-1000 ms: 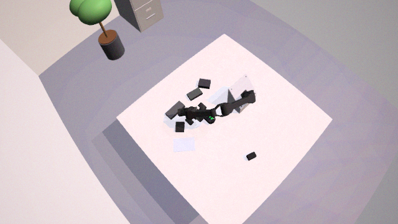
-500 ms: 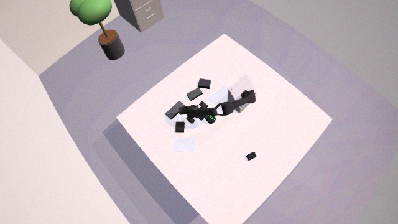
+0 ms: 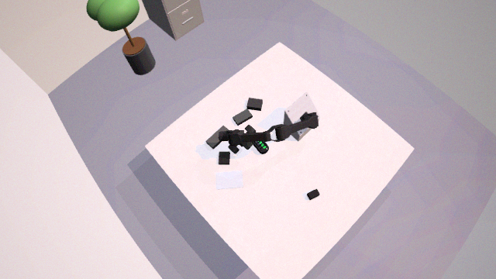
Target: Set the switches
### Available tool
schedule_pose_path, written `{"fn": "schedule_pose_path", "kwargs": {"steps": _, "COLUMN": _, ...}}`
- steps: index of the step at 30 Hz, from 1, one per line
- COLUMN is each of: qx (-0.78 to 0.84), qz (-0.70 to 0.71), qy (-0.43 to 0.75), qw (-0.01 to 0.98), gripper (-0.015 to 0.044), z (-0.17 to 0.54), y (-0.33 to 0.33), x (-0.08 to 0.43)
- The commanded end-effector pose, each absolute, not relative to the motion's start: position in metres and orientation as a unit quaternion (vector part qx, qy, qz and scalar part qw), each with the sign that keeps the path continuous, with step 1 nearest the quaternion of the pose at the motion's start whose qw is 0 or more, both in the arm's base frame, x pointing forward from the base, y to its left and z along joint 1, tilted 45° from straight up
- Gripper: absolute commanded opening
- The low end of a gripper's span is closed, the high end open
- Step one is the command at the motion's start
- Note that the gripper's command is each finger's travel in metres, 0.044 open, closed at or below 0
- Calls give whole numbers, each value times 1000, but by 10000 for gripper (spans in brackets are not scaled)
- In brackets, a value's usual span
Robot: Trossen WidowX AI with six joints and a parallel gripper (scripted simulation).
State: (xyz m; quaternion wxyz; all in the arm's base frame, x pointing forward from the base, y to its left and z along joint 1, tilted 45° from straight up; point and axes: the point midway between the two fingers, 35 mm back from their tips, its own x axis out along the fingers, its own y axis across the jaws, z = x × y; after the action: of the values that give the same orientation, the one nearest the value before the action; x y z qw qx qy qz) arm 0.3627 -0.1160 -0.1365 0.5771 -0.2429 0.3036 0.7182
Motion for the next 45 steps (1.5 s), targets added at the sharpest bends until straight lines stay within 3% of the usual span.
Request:
{"fn": "schedule_pose_path", "kwargs": {"steps": 1, "qx": -243, "qz": 713, "qy": 305, "qw": 582, "gripper": 0, "z": -134, "y": -114, "x": 360}}
{"fn": "schedule_pose_path", "kwargs": {"steps": 22, "qx": -263, "qz": 621, "qy": 306, "qw": 672, "gripper": 0, "z": -107, "y": -94, "x": 328}}
{"fn": "schedule_pose_path", "kwargs": {"steps": 45, "qx": -271, "qz": 524, "qy": 280, "qw": 757, "gripper": 0, "z": -74, "y": -45, "x": 255}}
